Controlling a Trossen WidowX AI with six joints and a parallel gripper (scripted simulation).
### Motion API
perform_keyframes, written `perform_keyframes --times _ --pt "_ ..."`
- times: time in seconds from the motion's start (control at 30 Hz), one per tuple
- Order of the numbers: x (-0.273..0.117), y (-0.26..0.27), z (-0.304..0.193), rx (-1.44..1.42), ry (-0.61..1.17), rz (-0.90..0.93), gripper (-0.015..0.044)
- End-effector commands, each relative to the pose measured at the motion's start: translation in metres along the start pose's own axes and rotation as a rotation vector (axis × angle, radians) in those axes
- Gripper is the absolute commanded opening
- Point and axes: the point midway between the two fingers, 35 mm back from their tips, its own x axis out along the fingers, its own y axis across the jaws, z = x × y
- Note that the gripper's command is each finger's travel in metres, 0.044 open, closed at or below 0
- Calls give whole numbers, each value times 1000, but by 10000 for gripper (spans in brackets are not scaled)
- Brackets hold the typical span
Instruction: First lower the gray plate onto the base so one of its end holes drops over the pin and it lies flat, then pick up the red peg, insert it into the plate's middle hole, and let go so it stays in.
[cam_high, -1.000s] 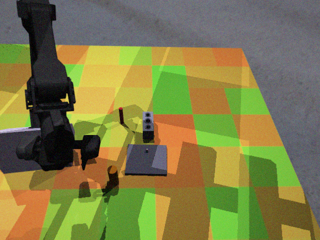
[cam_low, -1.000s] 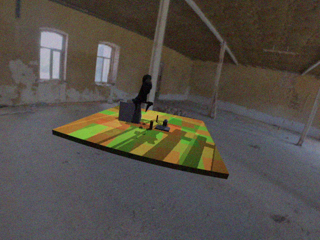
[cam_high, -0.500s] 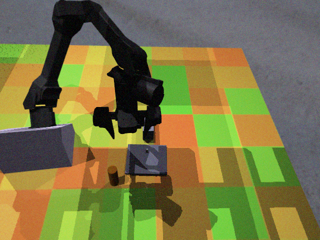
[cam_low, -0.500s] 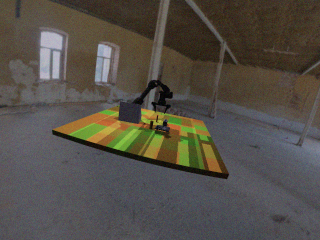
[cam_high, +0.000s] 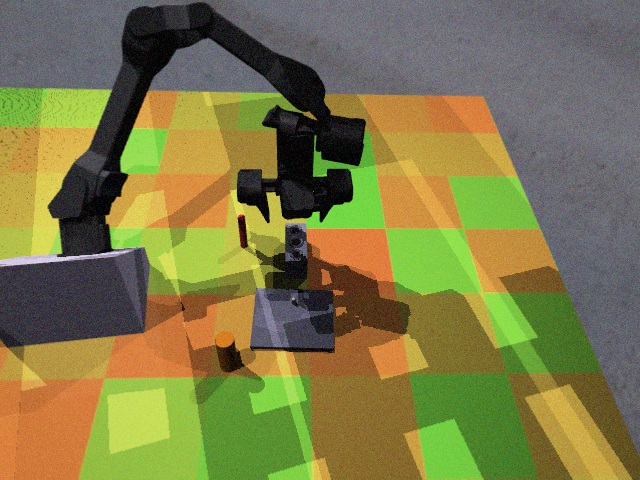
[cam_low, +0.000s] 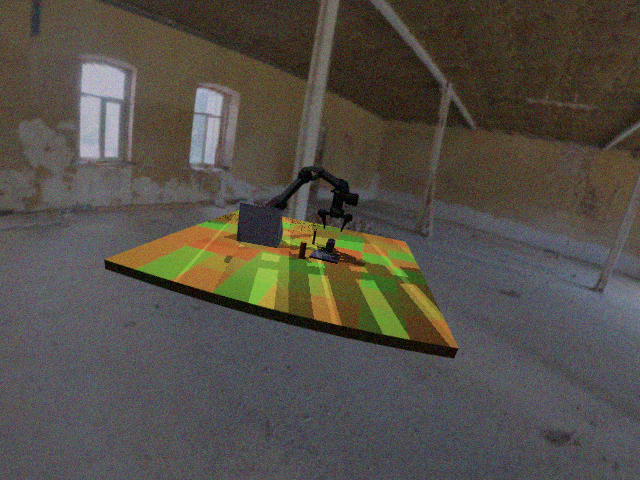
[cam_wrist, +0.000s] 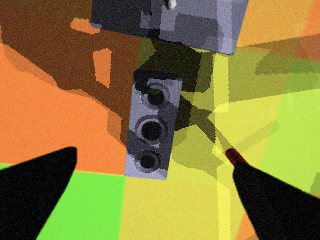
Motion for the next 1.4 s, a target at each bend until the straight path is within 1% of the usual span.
perform_keyframes --times 0.0,0.07,0.23,0.33,0.53,1.37 --pt "9 2 -5 13 15 2 440" --pt "28 5 -4 12 15 2 440" --pt "31 5 -4 12 16 2 440" --pt "44 4 -5 12 16 2 440" --pt "47 4 -5 12 16 2 440" --pt "88 5 -6 12 17 2 440"
